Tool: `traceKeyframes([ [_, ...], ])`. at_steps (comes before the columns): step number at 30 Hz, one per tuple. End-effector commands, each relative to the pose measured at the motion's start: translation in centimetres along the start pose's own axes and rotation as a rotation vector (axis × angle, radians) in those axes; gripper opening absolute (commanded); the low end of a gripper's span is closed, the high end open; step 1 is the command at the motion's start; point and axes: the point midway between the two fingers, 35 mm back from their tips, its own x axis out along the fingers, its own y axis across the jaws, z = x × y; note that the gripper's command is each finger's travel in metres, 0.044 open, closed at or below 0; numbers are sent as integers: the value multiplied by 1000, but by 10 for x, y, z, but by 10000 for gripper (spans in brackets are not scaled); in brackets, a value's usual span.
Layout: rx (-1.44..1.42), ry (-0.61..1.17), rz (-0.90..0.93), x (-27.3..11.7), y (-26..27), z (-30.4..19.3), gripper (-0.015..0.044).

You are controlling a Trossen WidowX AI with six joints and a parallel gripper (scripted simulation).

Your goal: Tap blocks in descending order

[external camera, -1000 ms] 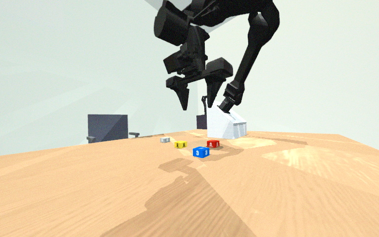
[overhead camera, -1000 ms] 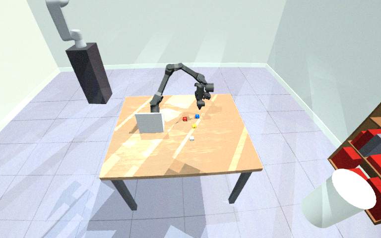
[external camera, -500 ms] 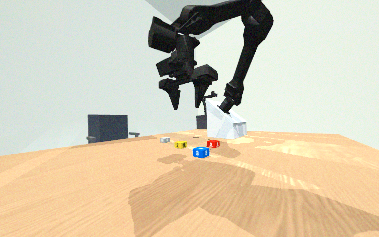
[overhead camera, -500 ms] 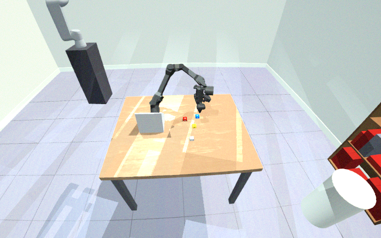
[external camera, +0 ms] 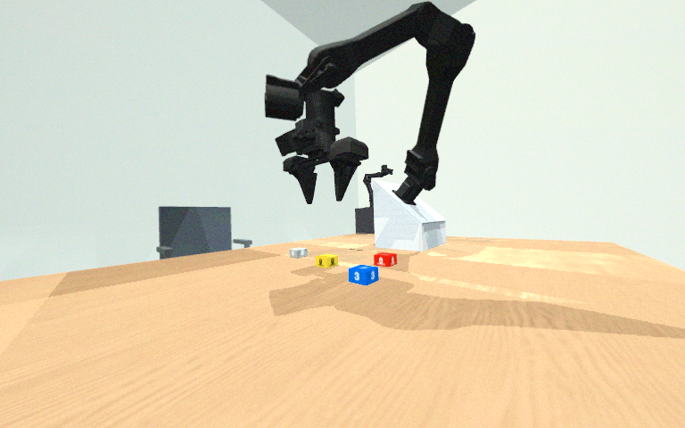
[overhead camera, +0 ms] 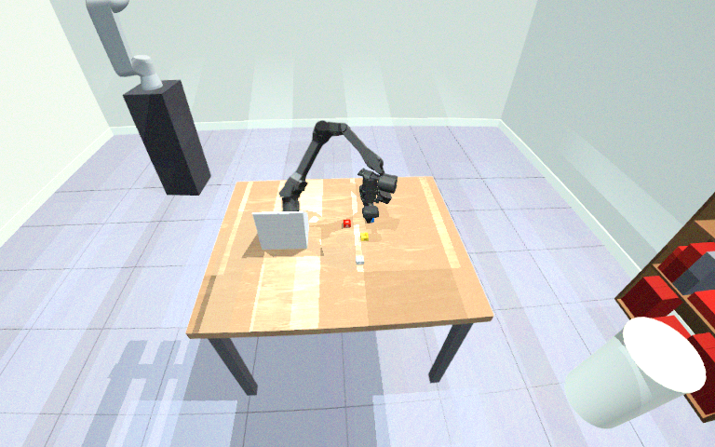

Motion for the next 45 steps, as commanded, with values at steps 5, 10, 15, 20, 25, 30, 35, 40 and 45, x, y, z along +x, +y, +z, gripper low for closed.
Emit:
traceKeyframes([
  [5, -5, -2, 0, 0, 0, 0, 400],
  [10, -5, -2, 0, 0, 0, 0, 400],
  [15, -5, -3, -1, 31, -1, 3, 321],
  [20, -5, -2, 4, 81, 1, 0, 190],
  [25, -5, -2, 4, 81, 1, 0, 59],
  [30, -5, -2, 4, 81, 1, 0, 20],
  [35, -5, -2, 4, 81, 1, 0, 20],
  [40, -5, -2, 4, 88, 1, 0, 20],
  [45, -5, -2, 4, 96, 1, 0, 20],
])
